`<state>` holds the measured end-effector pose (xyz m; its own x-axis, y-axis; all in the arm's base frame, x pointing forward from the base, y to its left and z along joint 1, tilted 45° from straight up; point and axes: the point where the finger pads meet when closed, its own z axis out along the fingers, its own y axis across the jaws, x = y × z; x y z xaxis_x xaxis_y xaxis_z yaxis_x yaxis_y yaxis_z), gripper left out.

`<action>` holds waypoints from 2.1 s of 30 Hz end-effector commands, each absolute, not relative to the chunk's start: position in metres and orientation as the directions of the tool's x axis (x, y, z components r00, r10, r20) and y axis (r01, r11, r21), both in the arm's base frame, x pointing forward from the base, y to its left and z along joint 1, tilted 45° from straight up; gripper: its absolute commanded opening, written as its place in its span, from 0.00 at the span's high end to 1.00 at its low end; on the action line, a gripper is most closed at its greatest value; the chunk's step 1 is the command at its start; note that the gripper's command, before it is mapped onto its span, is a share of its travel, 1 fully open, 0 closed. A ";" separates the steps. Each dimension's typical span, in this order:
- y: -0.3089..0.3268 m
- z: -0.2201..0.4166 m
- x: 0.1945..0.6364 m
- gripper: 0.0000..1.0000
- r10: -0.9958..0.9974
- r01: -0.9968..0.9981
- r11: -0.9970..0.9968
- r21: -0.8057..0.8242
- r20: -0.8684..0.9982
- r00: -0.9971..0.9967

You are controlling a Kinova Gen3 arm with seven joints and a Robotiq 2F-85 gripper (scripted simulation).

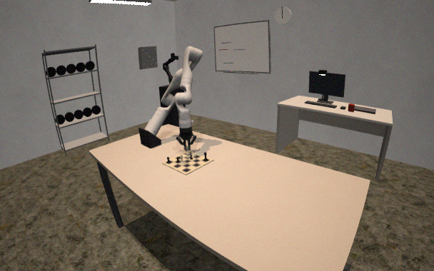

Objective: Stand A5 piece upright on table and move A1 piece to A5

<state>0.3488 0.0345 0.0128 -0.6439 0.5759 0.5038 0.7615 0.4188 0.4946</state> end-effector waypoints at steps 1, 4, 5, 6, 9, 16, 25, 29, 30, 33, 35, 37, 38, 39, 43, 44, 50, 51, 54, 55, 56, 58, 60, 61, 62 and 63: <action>0.034 0.013 0.349 1.00 0.577 0.762 0.419 0.495 0.503 -0.644; 0.034 0.013 0.349 1.00 0.577 0.762 0.419 0.495 0.503 -0.644; 0.034 0.013 0.349 1.00 0.577 0.762 0.419 0.495 0.503 -0.644; 0.034 0.013 0.349 1.00 0.577 0.762 0.419 0.495 0.503 -0.644; 0.034 0.013 0.349 1.00 0.577 0.762 0.419 0.495 0.503 -0.644; 0.034 0.013 0.349 1.00 0.577 0.762 0.419 0.495 0.503 -0.644; 0.034 0.013 0.349 1.00 0.577 0.762 0.419 0.495 0.503 -0.644; 0.033 0.014 0.349 1.00 0.577 0.762 0.419 0.495 0.503 -0.644; 0.032 0.015 0.349 1.00 0.577 0.762 0.419 0.495 0.503 -0.644; 0.030 0.017 0.349 1.00 0.577 0.762 0.419 0.495 0.503 -0.644; 0.028 0.019 0.348 1.00 0.577 0.762 0.419 0.495 0.503 -0.644; 0.023 0.024 0.348 1.00 0.577 0.762 0.419 0.495 0.503 -0.644; 0.020 0.027 0.348 1.00 0.577 0.762 0.419 0.495 0.503 -0.644; 0.017 0.030 0.347 1.00 0.577 0.762 0.419 0.495 0.503 -0.644; 0.003 0.044 0.346 1.00 0.577 0.762 0.419 0.495 0.503 -0.644; -0.001 0.048 0.345 1.00 0.577 0.762 0.419 0.495 0.503 -0.644; -0.019 0.067 0.343 1.00 0.577 0.762 0.419 0.495 0.503 -0.644; -0.019 0.067 0.343 1.00 0.577 0.762 0.419 0.495 0.503 -0.644; -0.028 0.075 0.342 1.00 0.577 0.762 0.419 0.495 0.503 -0.644; -0.030 0.077 0.342 1.00 0.577 0.762 0.419 0.495 0.503 -0.644; -0.032 0.079 0.342 1.00 0.577 0.762 0.419 0.495 0.503 -0.644; -0.034 0.082 0.342 1.00 0.577 0.762 0.419 0.495 0.503 -0.644; -0.036 0.083 0.342 1.00 0.577 0.762 0.419 0.495 0.503 -0.644; -0.036 0.084 0.342 1.00 0.577 0.762 0.419 0.495 0.503 -0.644; -0.036 0.084 0.342 1.00 0.577 0.762 0.419 0.495 0.503 -0.644; -0.036 0.084 0.342 1.00 0.577 0.762 0.419 0.495 0.503 -0.644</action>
